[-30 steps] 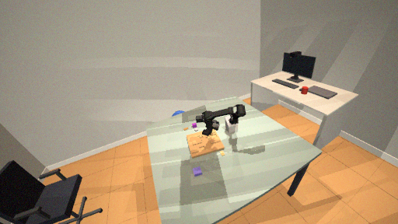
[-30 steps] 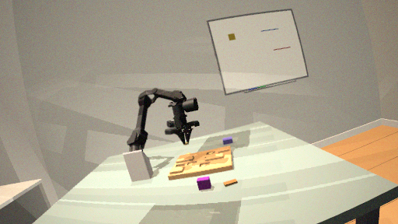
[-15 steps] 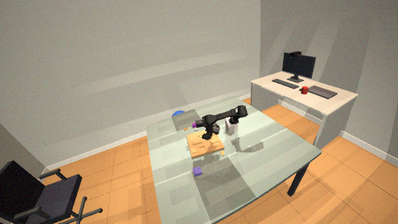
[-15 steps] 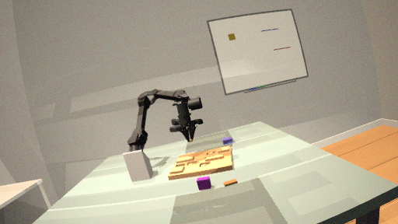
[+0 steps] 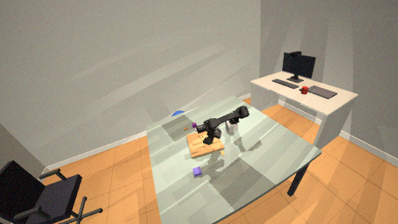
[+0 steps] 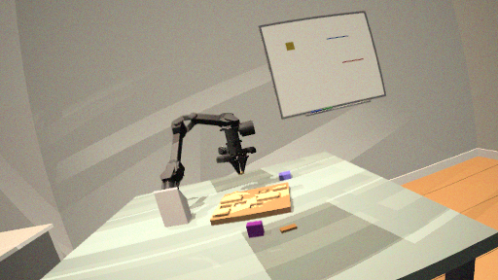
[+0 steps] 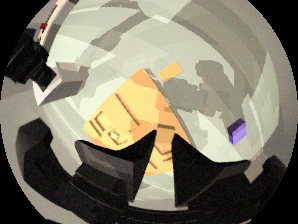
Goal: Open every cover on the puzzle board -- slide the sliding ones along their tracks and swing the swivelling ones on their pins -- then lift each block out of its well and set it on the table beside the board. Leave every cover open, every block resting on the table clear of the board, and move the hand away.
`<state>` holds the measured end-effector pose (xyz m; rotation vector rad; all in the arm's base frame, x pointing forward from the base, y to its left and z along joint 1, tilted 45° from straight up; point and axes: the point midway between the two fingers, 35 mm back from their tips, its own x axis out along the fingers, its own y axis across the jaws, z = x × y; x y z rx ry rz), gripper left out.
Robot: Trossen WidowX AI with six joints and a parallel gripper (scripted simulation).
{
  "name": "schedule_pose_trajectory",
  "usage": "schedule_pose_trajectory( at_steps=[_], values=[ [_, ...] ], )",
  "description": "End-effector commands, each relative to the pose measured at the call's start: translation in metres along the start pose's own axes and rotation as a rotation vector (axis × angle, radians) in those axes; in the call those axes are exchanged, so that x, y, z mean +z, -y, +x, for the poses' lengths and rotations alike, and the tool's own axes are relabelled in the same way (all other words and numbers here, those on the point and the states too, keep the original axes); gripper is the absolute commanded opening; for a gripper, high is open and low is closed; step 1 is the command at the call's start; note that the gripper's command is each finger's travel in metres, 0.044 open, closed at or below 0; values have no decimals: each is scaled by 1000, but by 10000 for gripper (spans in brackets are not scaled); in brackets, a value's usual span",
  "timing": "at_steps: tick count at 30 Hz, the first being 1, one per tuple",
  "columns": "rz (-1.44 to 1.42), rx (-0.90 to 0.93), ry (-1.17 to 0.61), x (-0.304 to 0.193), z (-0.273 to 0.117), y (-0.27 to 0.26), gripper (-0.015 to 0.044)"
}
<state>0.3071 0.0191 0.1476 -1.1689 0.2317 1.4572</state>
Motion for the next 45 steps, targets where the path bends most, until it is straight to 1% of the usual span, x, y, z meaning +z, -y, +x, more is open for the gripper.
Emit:
schedule_pose_trajectory(
  at_steps=[1,20,25,45],
  values=[
    [-5,-13,1,11,-3,13,80],
    [-9,-38,39,67,-6,55,80],
    [-9,-38,40,68,-5,56,80],
    [-11,-35,38,66,27,60,80]
  ],
)
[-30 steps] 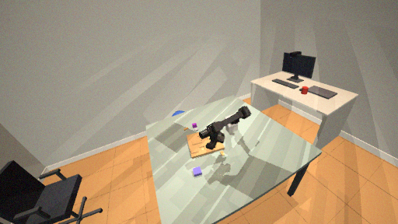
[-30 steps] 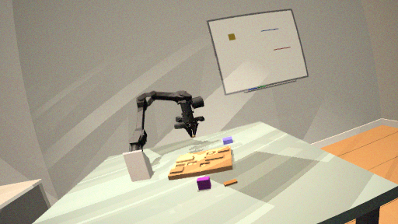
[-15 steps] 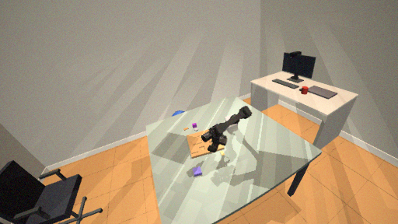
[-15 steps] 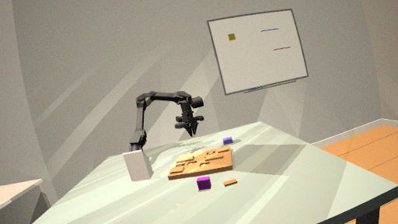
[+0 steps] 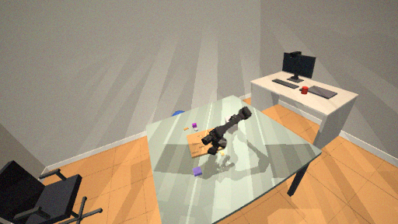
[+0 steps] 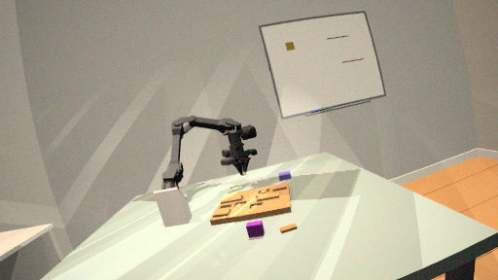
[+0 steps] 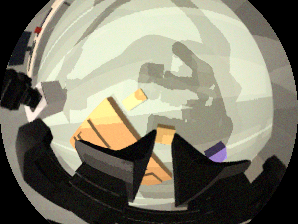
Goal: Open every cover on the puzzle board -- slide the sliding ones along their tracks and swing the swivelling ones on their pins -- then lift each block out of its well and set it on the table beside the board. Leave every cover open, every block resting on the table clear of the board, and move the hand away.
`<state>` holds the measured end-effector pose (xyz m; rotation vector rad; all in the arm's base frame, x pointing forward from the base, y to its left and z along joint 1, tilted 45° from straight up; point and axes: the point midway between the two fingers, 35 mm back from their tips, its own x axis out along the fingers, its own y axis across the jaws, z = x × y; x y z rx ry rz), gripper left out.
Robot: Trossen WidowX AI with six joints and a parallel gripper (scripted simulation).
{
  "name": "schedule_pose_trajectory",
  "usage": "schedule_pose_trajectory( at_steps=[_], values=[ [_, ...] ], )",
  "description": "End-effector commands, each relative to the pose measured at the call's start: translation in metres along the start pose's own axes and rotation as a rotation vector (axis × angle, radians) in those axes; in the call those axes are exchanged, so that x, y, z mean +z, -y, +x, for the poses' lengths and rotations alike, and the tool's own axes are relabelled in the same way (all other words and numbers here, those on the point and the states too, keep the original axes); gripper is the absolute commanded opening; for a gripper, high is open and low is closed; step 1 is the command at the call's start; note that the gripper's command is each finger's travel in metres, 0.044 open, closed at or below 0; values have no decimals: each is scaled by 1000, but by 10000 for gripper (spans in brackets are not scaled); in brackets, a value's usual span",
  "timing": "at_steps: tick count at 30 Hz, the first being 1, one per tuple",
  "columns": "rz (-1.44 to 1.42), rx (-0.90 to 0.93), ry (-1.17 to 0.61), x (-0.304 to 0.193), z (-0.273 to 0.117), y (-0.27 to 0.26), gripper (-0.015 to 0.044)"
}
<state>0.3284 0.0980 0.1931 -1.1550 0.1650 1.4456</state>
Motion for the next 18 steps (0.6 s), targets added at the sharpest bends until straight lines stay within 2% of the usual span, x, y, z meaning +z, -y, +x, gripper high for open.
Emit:
schedule_pose_trajectory(
  at_steps=[1,18],
  values=[
    [10,7,0,-1,8,-2,80],
    [9,6,0,-1,36,-2,80]
  ],
)
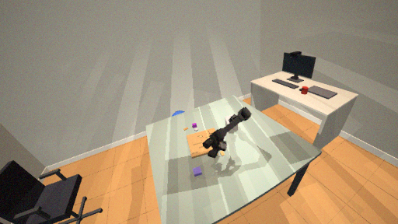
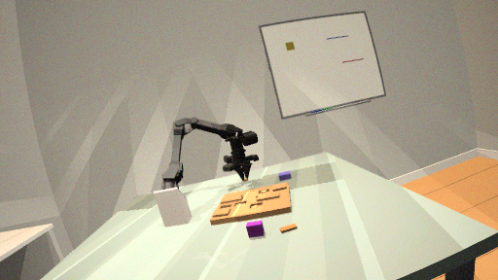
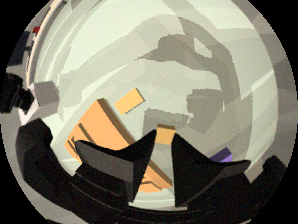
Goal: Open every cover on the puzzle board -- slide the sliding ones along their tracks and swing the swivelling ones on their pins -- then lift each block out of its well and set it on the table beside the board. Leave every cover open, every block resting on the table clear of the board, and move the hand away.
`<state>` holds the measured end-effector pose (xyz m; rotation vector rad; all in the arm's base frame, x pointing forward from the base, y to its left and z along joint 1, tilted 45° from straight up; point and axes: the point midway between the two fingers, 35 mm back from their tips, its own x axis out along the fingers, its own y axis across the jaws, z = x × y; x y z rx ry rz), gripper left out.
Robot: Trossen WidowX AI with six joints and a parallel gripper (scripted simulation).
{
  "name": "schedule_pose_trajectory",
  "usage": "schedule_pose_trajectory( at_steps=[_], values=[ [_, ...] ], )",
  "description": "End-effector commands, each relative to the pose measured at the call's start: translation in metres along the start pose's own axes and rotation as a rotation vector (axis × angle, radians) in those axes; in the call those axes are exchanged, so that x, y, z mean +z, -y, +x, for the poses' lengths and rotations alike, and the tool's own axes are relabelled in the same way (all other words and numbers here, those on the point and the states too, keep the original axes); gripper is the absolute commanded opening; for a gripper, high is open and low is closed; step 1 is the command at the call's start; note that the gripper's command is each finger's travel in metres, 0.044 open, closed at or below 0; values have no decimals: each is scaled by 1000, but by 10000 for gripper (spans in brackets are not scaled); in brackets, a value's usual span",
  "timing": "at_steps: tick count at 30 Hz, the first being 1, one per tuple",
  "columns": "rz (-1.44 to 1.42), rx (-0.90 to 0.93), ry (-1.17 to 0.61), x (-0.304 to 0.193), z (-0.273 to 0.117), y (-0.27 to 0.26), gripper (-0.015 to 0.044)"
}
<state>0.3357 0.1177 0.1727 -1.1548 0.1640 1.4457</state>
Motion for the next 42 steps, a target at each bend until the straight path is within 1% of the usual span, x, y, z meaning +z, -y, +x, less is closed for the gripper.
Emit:
schedule_pose_trajectory(
  at_steps=[1,26,31,42],
  values=[
    [10,7,0,-1,8,-3,80],
    [11,1,6,4,48,-5,80],
    [12,0,6,4,50,-6,80],
    [2,-5,8,5,47,-3,369]
  ],
)
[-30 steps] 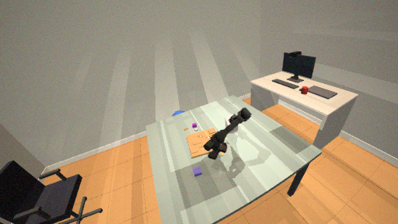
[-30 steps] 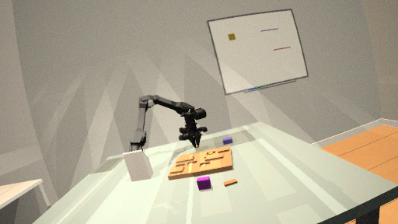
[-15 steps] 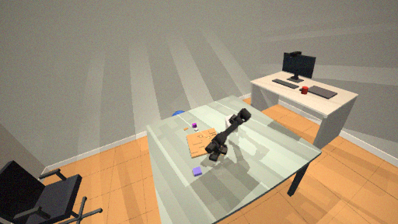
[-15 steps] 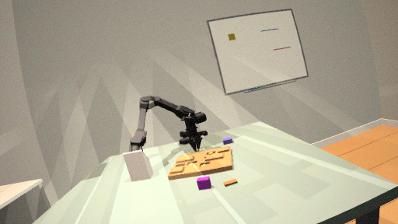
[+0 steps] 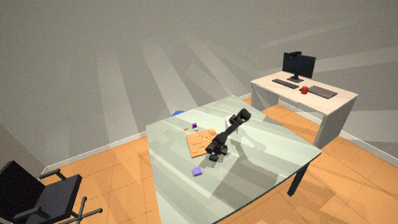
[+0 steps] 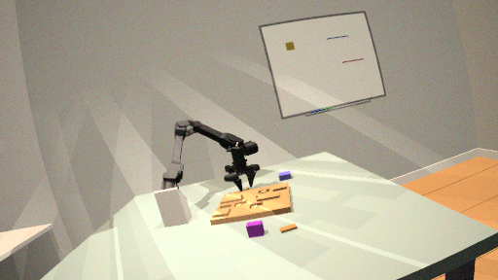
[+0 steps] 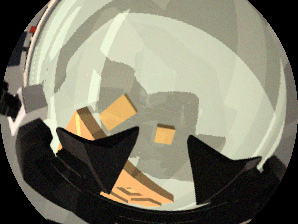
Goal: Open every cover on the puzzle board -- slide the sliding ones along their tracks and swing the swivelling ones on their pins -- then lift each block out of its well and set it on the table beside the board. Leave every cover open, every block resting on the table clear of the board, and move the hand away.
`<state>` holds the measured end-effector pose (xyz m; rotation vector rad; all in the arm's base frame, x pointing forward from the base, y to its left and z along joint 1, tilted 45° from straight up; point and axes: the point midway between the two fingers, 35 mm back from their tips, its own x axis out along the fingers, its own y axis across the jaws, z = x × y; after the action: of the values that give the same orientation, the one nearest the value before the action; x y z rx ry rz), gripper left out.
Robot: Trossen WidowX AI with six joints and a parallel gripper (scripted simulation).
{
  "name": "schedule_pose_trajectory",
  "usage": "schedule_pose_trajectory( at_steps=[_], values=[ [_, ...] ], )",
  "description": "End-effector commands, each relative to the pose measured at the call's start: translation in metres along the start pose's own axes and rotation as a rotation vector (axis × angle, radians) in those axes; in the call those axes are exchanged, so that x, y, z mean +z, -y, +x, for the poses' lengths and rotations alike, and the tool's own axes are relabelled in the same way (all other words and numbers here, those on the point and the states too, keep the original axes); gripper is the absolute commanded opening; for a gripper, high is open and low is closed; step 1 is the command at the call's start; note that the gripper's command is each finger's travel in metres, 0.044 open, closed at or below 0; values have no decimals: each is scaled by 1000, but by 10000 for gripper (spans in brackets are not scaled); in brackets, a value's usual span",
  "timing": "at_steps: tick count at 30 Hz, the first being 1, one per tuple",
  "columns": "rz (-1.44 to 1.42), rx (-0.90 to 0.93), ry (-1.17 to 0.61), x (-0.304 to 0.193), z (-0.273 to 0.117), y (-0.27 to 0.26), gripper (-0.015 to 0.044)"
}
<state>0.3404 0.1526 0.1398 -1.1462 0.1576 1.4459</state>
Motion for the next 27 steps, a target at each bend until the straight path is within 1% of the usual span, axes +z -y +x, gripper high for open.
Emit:
schedule_pose_trajectory(
  at_steps=[1,3,27],
  values=[
    [-1,0,0,0,0,0,395],
    [0,0,0,0,-2,0,440],
    [9,8,-6,-1,-76,-2,440]
  ],
)
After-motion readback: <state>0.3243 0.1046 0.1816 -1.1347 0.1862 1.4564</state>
